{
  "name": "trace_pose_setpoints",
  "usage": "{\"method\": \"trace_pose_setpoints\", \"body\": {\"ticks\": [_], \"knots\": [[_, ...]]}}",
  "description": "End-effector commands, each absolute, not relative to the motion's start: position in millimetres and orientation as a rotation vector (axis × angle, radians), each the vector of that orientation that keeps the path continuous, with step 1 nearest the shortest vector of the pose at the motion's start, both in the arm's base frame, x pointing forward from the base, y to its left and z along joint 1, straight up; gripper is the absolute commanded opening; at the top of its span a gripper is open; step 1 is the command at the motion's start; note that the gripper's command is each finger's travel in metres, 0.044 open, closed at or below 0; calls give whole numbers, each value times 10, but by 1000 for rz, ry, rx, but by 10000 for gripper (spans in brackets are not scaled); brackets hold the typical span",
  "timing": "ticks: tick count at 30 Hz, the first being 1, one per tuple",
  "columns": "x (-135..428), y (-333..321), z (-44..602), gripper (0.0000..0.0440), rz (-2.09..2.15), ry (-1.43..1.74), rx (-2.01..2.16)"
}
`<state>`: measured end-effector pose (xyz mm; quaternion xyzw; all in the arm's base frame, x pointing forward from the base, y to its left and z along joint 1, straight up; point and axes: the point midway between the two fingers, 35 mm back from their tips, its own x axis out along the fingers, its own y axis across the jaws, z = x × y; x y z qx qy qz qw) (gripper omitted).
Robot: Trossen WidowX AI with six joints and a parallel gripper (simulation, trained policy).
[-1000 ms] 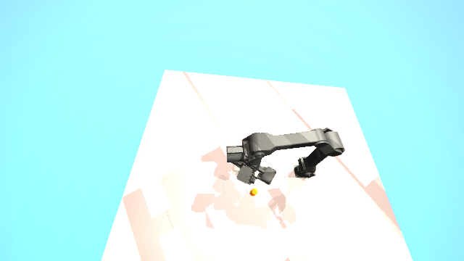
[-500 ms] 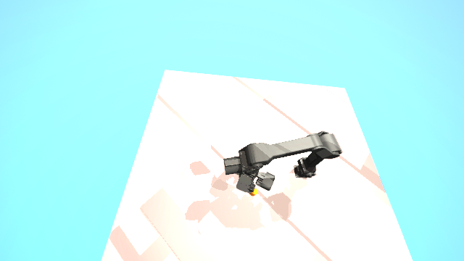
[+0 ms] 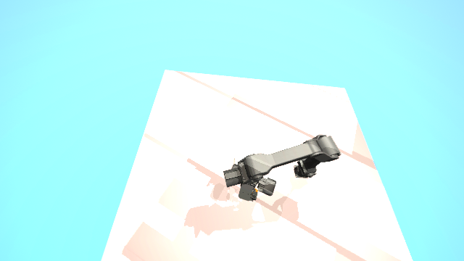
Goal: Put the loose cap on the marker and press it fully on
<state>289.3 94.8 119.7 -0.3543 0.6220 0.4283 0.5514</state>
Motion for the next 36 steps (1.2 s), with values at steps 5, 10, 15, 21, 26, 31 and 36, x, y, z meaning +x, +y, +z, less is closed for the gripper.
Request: {"method": "trace_pose_setpoints", "body": {"ticks": [5,10,15,21,26,31,36], "knots": [[2802,1038,1064,275,1054,1492,-891],[2745,1092,963,268,1086,1499,-922],[2696,1135,846,259,1119,1503,-952],[2652,1167,709,244,1155,1498,-989],[2626,1182,629,233,1176,1486,-1026],[2624,1195,610,170,1180,1463,-1063],[2693,1197,732,78,1159,1414,-1084]]}}
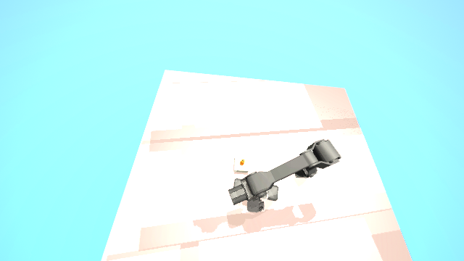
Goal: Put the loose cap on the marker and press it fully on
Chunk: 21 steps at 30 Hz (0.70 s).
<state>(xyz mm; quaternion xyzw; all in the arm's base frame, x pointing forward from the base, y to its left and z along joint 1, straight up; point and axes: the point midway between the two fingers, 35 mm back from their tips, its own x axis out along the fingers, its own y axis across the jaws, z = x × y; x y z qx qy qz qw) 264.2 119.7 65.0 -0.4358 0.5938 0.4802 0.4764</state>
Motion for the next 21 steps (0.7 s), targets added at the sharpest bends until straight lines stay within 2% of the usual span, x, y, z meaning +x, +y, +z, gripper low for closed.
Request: {"method": "trace_pose_setpoints", "body": {"ticks": [1,8,21], "knots": [[2713,1192,762,75,1152,1405,-1087],[2835,1158,992,57,1115,1347,-1101],[3075,929,1394,52,1049,1296,-1064]]}}
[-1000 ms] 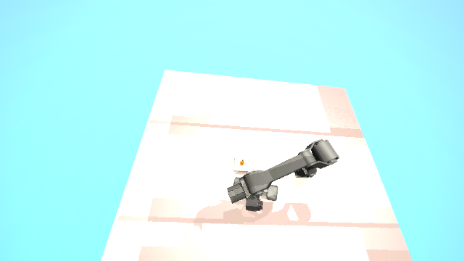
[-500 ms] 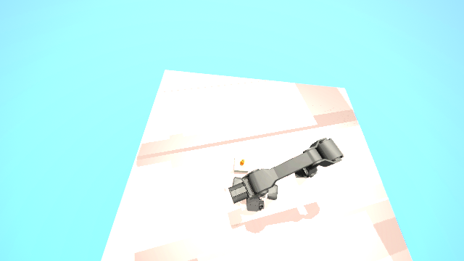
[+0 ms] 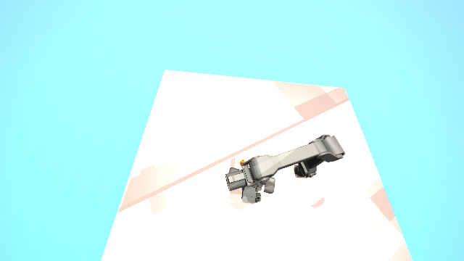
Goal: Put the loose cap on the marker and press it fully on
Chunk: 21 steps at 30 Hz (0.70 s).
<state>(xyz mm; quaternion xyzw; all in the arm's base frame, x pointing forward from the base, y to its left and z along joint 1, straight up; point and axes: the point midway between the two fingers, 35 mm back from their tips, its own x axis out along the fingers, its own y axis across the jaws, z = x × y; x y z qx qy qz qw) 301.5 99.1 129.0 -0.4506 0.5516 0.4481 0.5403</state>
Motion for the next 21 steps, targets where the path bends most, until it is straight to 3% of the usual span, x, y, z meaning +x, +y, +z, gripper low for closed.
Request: {"method": "trace_pose_setpoints", "body": {"ticks": [1,21], "knots": [[3091,905,1419,51,1045,1295,-1060],[3283,224,1668,29,940,1355,-956]]}}
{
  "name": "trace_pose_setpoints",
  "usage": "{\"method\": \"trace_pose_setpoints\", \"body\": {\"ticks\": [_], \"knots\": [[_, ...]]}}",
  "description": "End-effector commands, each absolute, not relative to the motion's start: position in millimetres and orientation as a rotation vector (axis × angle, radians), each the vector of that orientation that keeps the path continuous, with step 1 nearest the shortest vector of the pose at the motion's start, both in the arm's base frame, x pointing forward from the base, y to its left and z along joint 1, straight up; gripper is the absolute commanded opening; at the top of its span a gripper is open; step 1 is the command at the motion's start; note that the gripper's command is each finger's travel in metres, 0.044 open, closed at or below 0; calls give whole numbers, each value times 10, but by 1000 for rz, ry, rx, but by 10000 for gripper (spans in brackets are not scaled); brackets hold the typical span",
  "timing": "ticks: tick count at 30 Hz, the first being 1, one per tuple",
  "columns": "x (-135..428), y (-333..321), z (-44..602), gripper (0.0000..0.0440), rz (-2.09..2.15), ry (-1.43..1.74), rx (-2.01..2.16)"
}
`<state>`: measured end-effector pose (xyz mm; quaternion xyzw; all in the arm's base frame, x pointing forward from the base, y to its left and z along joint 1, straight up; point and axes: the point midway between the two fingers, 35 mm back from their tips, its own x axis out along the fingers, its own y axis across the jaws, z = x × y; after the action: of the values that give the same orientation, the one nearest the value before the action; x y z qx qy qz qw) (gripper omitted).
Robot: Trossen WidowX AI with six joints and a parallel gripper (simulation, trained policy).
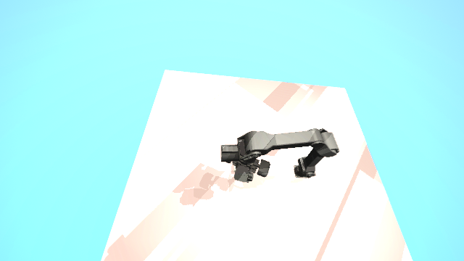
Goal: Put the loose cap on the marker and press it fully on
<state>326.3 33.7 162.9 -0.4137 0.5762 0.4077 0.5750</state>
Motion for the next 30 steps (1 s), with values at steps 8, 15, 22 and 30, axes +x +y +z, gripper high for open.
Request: {"method": "trace_pose_setpoints", "body": {"ticks": [8,15,22,30], "knots": [[3247,-86,1711,16,907,1394,-904],[3207,-186,1675,6,908,1417,-864],[3186,-189,1558,0,925,1437,-839],[3181,-188,1408,0,938,1449,-824]]}}
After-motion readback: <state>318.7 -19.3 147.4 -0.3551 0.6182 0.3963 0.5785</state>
